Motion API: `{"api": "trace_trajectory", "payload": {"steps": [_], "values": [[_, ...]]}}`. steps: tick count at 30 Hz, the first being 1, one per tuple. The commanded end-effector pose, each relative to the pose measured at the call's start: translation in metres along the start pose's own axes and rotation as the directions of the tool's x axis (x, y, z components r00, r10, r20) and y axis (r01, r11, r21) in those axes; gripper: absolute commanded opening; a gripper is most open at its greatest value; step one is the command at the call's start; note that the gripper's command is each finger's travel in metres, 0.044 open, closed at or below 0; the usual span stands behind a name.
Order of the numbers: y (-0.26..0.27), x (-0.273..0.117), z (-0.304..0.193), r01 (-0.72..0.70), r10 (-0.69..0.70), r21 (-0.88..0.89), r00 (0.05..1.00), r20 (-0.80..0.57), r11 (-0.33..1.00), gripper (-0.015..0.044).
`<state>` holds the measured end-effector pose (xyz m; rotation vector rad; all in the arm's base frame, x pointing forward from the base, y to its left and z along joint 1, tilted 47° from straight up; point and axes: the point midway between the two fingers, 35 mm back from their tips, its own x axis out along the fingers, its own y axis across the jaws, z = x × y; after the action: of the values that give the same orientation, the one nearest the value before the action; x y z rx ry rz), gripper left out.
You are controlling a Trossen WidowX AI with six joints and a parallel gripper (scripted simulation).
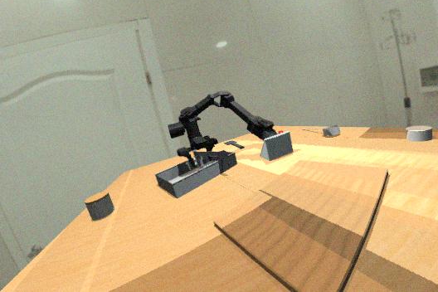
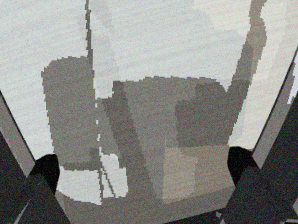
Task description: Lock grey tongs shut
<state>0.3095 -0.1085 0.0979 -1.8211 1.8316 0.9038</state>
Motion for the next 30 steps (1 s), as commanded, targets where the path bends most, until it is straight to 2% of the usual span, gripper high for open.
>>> {"api": "trace_trajectory", "payload": {"steps": [1, 30], "values": [[-0.0001, -0.0005, 0.0001, 0.000, 0.000, 0.000, 1.000, 0.000, 1.000, 0.0341], [-0.0001, -0.0005, 0.0001, 0.000, 0.000, 0.000, 1.000, 0.000, 1.000, 0.0148]]}}
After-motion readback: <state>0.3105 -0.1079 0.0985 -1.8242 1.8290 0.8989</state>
